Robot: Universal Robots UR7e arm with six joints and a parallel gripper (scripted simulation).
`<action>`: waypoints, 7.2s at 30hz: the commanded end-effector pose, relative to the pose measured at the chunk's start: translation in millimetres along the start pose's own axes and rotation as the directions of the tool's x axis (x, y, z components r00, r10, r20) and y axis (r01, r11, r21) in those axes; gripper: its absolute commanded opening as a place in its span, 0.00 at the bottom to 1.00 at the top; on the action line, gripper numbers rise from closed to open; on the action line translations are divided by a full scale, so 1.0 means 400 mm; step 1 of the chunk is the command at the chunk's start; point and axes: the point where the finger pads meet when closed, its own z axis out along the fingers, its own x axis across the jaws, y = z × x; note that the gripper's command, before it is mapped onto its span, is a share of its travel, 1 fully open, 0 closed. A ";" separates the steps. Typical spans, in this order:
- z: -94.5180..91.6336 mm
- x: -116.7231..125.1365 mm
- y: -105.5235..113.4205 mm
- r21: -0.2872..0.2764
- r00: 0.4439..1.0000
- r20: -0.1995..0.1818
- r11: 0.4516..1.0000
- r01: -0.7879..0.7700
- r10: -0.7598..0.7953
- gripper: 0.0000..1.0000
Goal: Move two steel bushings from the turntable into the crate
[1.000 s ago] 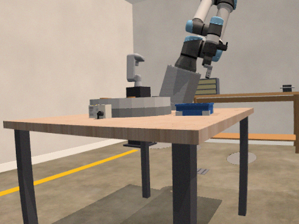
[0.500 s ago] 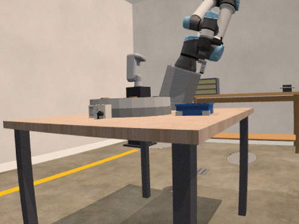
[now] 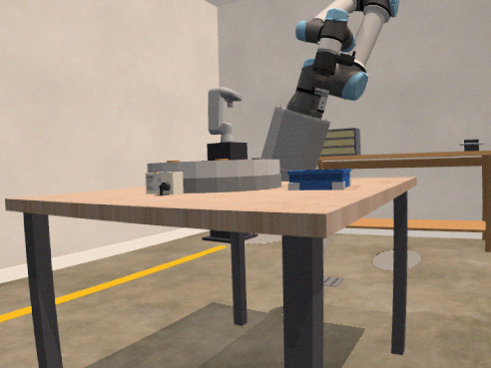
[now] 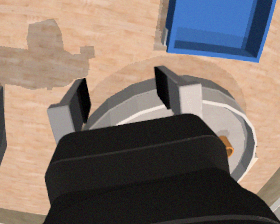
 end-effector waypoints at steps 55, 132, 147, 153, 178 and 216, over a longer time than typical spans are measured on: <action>-0.138 0.220 0.354 -0.001 1.000 -0.001 1.000 -0.001 0.001 1.00; -0.108 0.254 0.530 0.281 0.994 0.033 0.954 -0.109 0.103 1.00; -0.013 0.171 0.515 0.283 0.994 0.035 0.953 -0.109 0.104 1.00; -0.013 0.171 0.515 0.283 0.994 0.035 0.953 -0.109 0.104 1.00; 0.176 0.005 0.485 0.288 0.994 0.037 0.951 -0.111 0.104 1.00; 0.265 -0.076 0.469 0.291 0.994 0.040 0.950 -0.111 0.104 1.00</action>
